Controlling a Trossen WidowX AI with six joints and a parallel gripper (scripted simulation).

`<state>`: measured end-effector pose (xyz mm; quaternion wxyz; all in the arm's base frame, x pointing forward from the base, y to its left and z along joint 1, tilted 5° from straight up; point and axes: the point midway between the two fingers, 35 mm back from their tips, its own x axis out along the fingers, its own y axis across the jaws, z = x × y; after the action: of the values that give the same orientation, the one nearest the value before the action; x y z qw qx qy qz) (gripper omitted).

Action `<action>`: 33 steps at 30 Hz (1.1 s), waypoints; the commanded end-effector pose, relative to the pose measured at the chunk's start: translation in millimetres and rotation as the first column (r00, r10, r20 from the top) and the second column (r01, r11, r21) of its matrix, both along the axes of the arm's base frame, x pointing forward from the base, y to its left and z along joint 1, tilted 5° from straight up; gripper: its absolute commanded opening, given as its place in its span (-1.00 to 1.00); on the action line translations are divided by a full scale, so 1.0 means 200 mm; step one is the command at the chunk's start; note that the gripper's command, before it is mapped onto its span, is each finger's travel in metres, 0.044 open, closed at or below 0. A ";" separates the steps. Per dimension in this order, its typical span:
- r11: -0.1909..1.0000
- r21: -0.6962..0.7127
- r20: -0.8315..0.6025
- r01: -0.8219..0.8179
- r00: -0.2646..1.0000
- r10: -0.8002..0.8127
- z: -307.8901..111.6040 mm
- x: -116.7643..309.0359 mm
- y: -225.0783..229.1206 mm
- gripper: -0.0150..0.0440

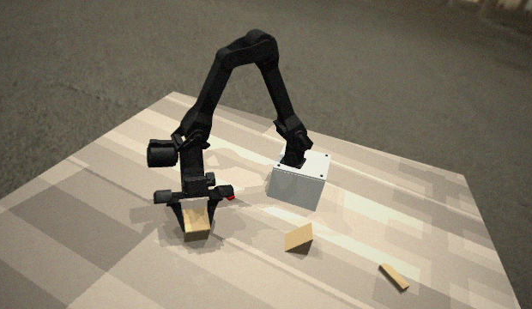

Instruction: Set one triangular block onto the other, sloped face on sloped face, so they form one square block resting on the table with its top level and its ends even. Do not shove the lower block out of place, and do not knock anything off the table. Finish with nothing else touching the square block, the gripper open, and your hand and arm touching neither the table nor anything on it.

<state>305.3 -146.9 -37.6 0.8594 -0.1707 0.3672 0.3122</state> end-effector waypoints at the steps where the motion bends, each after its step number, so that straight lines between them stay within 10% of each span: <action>1: 1.000 -0.001 -0.001 0.004 1.000 -0.004 0.00 0.00 0.00 0.58; 6: 1.000 -0.001 -0.001 0.004 1.000 -0.004 0.00 0.00 0.00 1.00; 33: 1.000 -0.021 -0.118 0.003 0.993 -0.005 0.42 0.05 0.05 1.00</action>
<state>307.7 -139.9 54.8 0.8548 -0.1714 0.3785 0.3110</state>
